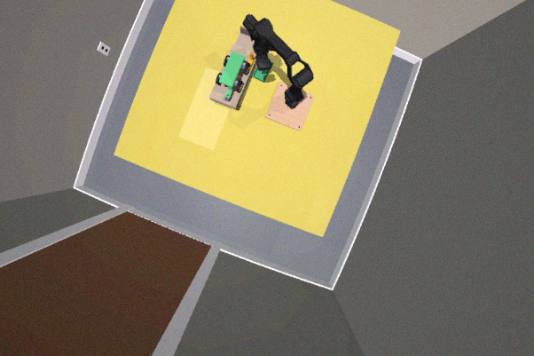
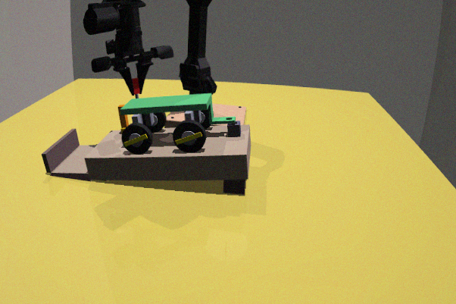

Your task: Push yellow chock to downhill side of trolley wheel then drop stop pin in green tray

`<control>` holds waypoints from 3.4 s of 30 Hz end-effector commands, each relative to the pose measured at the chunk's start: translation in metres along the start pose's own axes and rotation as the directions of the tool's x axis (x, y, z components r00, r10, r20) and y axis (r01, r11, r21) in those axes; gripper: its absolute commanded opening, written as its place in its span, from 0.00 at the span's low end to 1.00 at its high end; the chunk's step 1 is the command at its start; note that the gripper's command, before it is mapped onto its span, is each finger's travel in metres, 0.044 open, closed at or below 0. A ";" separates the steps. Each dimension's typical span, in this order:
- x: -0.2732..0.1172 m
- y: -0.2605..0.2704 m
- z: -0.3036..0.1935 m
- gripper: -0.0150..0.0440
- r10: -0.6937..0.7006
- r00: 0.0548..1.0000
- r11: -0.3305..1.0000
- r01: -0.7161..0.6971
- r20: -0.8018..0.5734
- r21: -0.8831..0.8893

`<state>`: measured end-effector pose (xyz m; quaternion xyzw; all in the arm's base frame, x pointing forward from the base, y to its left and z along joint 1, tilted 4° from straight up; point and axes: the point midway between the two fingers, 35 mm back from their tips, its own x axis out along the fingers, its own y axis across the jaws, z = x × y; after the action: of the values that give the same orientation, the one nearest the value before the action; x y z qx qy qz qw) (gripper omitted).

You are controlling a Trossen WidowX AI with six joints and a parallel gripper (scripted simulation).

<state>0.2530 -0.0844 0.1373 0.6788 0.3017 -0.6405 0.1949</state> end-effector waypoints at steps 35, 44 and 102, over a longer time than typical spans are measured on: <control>0.016 -0.010 0.011 0.25 0.077 0.991 0.775 -0.128 0.110 0.619; 0.024 -0.010 0.015 0.25 0.113 0.983 0.771 -0.178 0.144 0.612; 0.089 0.000 0.024 0.58 0.205 0.954 0.751 -0.296 0.218 0.591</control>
<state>0.2353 -0.0874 0.0486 0.6937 -0.0299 -0.7166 0.0666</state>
